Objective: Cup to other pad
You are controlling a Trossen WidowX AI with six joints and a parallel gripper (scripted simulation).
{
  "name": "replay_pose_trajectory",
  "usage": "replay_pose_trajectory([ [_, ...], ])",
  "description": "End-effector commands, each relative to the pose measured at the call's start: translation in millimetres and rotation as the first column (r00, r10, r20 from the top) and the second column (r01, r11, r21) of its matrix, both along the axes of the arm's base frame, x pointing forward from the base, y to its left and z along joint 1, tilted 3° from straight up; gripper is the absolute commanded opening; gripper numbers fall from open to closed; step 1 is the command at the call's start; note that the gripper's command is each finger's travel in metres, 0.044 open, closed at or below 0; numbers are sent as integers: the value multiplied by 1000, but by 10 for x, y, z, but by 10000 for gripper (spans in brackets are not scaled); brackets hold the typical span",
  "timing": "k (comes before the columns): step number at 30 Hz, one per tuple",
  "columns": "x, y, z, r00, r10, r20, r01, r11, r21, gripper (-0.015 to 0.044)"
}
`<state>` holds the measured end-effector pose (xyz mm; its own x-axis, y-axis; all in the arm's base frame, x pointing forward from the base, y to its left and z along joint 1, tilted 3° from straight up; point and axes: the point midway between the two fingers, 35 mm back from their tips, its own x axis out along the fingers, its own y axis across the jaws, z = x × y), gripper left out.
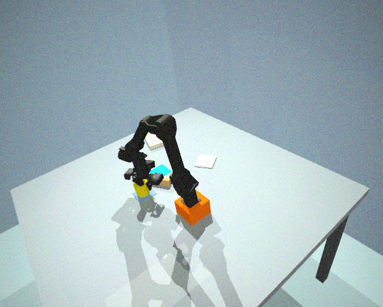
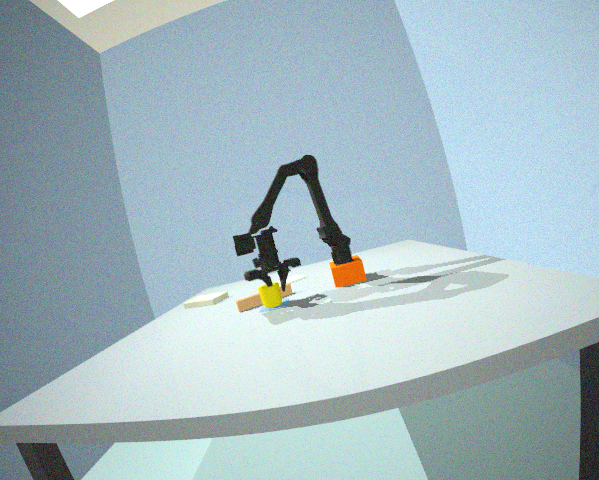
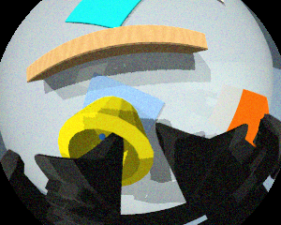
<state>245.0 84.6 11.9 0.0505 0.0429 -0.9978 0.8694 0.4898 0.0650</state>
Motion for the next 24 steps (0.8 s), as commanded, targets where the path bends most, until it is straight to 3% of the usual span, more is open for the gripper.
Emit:
replay_pose_trajectory([
  [1, 2, 1, 2, 1000, 0, 1, 0, 1000, 0, 140],
  [21, 2, 1, 2, 1000, 0, 1, 0, 1000, 0, 0],
  [24, 5, 0, 40, 1000, 0, 0, 0, 1000, 1, 0],
])
